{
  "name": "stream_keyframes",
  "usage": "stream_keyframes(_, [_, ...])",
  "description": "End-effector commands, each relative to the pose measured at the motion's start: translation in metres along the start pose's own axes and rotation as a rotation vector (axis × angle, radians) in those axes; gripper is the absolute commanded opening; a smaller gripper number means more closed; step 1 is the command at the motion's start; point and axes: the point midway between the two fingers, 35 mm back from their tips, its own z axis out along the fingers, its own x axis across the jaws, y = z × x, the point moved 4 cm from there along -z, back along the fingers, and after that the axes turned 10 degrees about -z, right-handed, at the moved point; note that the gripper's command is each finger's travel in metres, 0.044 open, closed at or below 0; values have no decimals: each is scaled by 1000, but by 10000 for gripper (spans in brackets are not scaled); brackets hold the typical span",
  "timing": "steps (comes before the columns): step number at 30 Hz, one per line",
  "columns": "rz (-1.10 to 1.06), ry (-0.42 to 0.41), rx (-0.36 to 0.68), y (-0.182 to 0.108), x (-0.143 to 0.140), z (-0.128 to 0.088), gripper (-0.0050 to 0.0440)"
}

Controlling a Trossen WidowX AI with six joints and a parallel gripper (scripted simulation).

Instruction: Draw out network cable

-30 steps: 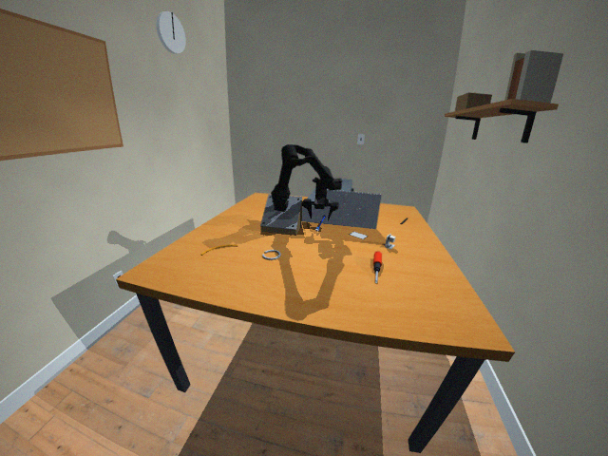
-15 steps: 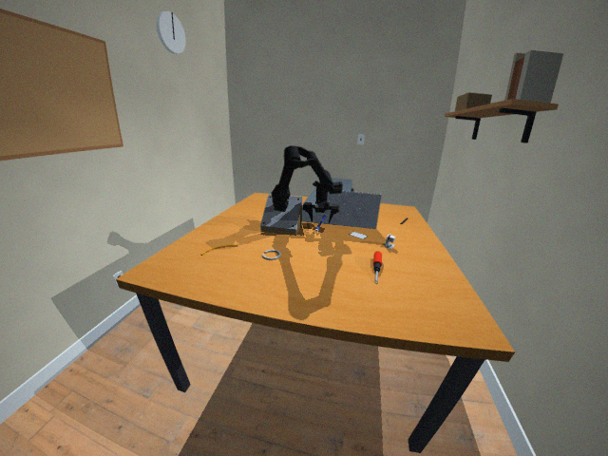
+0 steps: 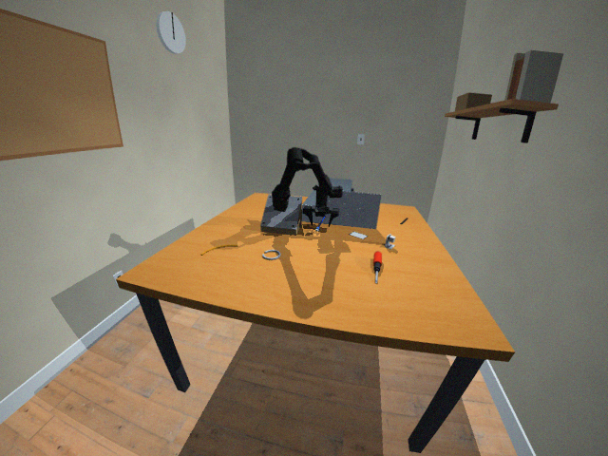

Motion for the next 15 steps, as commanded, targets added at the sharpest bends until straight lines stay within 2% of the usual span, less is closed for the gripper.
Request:
stream_keyframes(1, [-7,-4,-4,0,-2,8,440])
stream_keyframes(8, [-6,-5,-6,1,-3,17,440])
stream_keyframes(9, [-6,-5,-6,1,-3,17,416])
stream_keyframes(11, [-6,-5,-6,1,-3,17,416])
stream_keyframes(15, [-6,-5,-5,1,-3,17,320])
